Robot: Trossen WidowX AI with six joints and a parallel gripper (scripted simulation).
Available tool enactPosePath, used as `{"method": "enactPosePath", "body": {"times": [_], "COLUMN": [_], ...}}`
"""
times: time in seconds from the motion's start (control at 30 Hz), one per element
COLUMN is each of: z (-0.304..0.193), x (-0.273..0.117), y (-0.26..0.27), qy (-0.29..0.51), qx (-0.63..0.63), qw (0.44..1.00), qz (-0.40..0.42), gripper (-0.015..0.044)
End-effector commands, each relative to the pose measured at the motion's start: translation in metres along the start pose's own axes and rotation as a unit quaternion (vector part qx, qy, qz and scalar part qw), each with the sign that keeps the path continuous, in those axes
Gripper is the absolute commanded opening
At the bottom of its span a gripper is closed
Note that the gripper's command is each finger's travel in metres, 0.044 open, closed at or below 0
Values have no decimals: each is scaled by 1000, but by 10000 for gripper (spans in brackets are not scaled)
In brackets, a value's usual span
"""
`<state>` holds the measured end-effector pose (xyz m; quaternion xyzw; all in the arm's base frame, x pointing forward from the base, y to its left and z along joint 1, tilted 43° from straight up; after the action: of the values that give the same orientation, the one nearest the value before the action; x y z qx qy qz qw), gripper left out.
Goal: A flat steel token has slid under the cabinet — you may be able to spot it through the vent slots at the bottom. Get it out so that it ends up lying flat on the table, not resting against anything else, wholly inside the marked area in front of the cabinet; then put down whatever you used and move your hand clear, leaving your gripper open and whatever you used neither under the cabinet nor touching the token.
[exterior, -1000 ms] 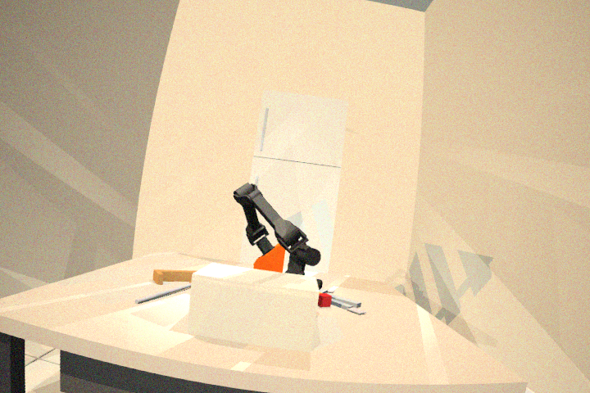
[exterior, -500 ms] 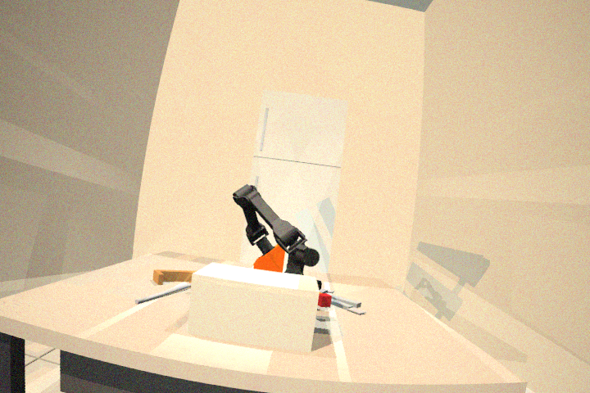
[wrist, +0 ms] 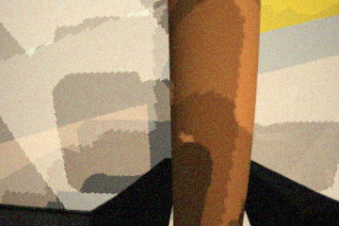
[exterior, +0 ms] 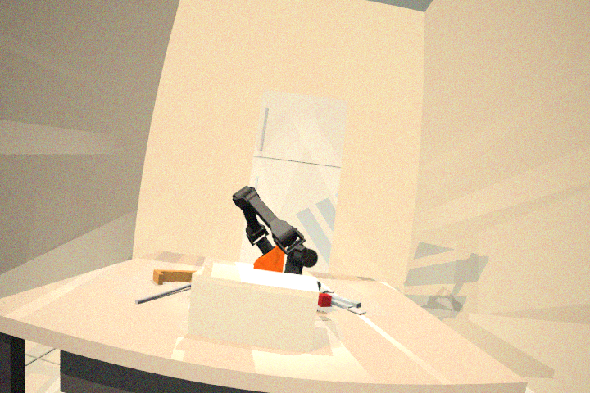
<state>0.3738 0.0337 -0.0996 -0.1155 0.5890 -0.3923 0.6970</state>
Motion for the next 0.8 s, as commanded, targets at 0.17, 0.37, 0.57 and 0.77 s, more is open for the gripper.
{"method": "enactPosePath", "body": {"times": [0.17, 0.37, 0.57, 0.77], "z": [11, 18, 24, 30], "x": [0, 0, 0, 0], "y": [1, 2, 2, 3], "qy": [0, 0, 0, 0], "qx": [0, 0, 0, 0], "qw": [1000, 1000, 1000, 1000], "qz": [1, 1, 1, 1], "gripper": [0, 0, 0, 0]}}
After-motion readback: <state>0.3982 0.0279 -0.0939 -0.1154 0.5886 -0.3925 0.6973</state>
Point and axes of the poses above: the point midway between the two fingers, 35 mm back from their tips, its own x axis out along the fingers, its own y axis across the jaws, z = x × y, the point moved 5 cm from there along -x, back along the fingers, and after that the axes turned 6 degrees about x, right-handed, at the moved point
